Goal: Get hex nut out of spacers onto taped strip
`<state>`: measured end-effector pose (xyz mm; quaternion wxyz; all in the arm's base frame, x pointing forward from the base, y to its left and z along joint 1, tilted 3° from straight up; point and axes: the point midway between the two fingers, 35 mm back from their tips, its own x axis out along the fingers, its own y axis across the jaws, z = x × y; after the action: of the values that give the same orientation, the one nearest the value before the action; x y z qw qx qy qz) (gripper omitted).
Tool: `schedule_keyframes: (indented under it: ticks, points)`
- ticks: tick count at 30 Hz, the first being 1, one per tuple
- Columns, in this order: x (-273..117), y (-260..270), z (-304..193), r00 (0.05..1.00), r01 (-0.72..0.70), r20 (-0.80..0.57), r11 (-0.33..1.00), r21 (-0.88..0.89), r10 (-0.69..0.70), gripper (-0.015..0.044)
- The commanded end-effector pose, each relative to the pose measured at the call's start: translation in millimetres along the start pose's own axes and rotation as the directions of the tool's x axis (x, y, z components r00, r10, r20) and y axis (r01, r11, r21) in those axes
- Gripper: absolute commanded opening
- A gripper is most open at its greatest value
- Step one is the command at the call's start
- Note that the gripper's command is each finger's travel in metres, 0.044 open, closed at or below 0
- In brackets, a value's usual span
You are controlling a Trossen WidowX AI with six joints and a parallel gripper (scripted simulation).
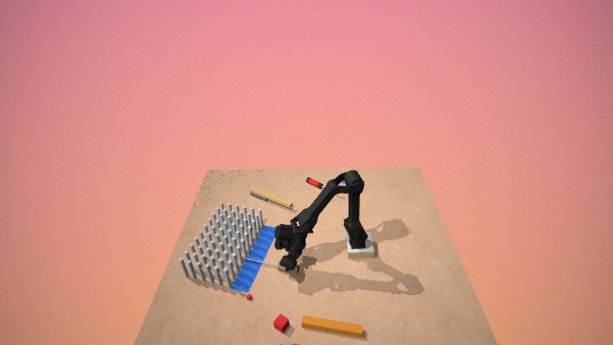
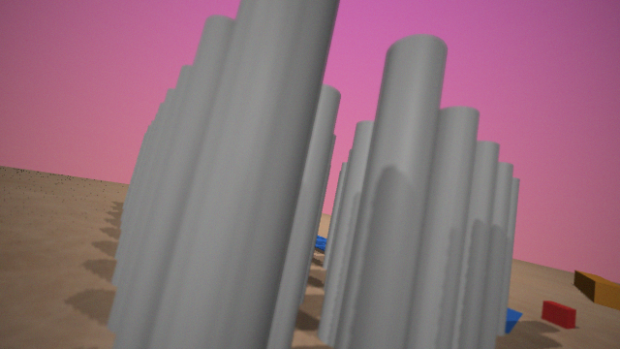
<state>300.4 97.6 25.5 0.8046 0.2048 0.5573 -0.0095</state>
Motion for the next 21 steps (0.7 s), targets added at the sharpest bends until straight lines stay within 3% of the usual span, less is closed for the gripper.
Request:
schedule_keyframes:
  ticks: [1, 21]
  points:
    - [-2, 0, -4, 1.0, 0.0, 0.0, 1.0, 0.004, 0.0, 0.0]
    - [-6, 0, -19, 1.0, 0.001, -0.005, 1.0, 0.004, -0.001, 0.0]
